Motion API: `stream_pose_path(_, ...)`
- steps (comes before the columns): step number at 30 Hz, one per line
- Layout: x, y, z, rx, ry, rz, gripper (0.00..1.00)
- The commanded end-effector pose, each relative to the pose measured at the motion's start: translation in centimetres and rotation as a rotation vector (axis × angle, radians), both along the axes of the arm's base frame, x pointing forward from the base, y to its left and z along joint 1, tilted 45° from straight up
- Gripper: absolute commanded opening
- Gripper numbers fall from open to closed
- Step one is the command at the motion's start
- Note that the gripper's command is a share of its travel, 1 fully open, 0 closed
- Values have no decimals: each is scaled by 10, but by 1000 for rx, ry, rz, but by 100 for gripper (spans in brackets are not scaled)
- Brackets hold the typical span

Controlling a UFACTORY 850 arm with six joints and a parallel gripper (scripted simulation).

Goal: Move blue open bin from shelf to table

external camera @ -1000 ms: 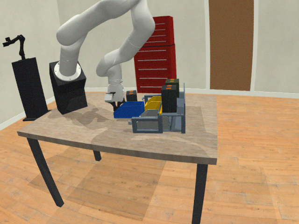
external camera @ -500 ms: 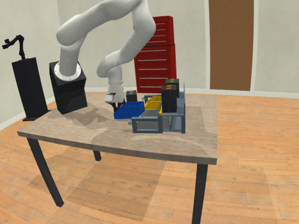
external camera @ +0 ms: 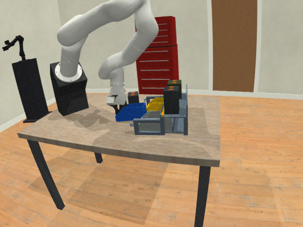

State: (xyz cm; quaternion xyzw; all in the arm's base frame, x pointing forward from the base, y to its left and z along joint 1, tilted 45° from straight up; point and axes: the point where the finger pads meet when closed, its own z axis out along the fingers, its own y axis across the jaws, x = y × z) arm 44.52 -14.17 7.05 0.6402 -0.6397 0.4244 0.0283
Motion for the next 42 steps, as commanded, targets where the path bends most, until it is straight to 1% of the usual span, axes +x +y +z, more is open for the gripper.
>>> stream_pose_path(1,1,-3,-1,131,0,105,0)
stream_pose_path(10,1,-3,-1,131,0,105,0)
stream_pose_path(11,1,-2,-1,-6,0,-5,100)
stream_pose_path(42,1,-2,-1,-6,0,-5,100)
